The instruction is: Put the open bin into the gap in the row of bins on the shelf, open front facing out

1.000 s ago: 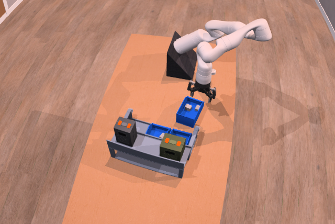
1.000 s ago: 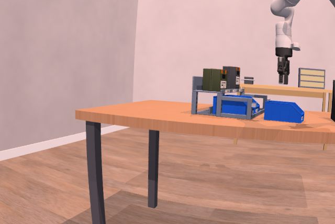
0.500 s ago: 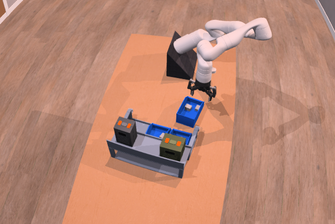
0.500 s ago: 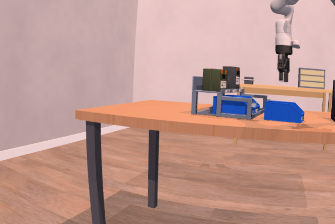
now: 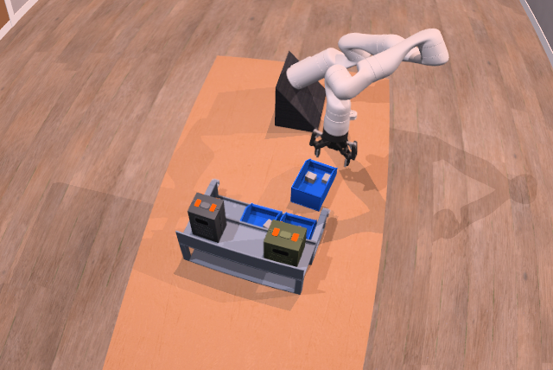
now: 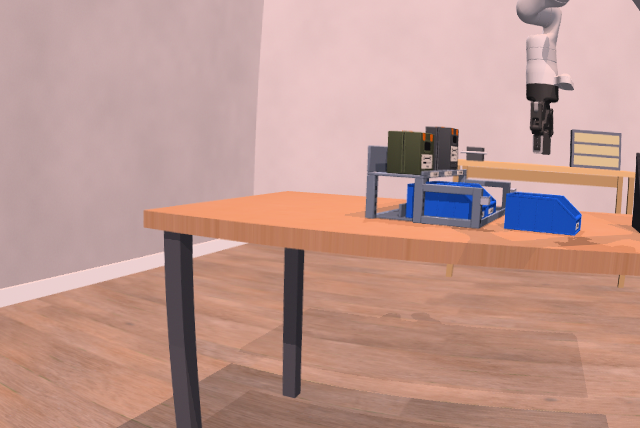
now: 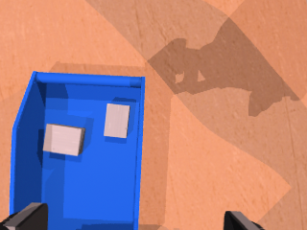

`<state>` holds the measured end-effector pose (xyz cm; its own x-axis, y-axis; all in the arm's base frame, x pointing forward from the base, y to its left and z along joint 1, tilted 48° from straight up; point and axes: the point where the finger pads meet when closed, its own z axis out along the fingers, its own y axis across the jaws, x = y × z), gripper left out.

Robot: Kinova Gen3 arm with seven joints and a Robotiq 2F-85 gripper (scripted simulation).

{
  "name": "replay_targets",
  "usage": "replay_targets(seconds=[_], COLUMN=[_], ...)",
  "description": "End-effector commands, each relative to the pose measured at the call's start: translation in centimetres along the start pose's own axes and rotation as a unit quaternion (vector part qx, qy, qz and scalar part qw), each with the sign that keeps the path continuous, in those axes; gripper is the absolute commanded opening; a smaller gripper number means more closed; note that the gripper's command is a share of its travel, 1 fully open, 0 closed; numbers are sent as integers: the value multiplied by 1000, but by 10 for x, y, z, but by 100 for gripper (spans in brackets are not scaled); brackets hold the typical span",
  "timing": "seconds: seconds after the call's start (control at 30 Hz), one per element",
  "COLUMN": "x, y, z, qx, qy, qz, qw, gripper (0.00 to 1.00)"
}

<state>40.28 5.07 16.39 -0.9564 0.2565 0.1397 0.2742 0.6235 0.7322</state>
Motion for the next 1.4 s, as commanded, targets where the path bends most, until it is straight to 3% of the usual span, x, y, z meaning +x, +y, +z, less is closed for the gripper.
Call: replay_targets(seconds=[0.0, 1.27, 1.3, 1.37], x=[0, 0, 0, 0], y=[0, 0, 0, 0], z=[-1, -5, -5, -5], qx=[0, 0, 0, 0], qy=[-1, -1, -1, -1], qz=[0, 0, 0, 0], qw=[1000, 1000, 1000, 1000], gripper=[100, 100, 35, 35])
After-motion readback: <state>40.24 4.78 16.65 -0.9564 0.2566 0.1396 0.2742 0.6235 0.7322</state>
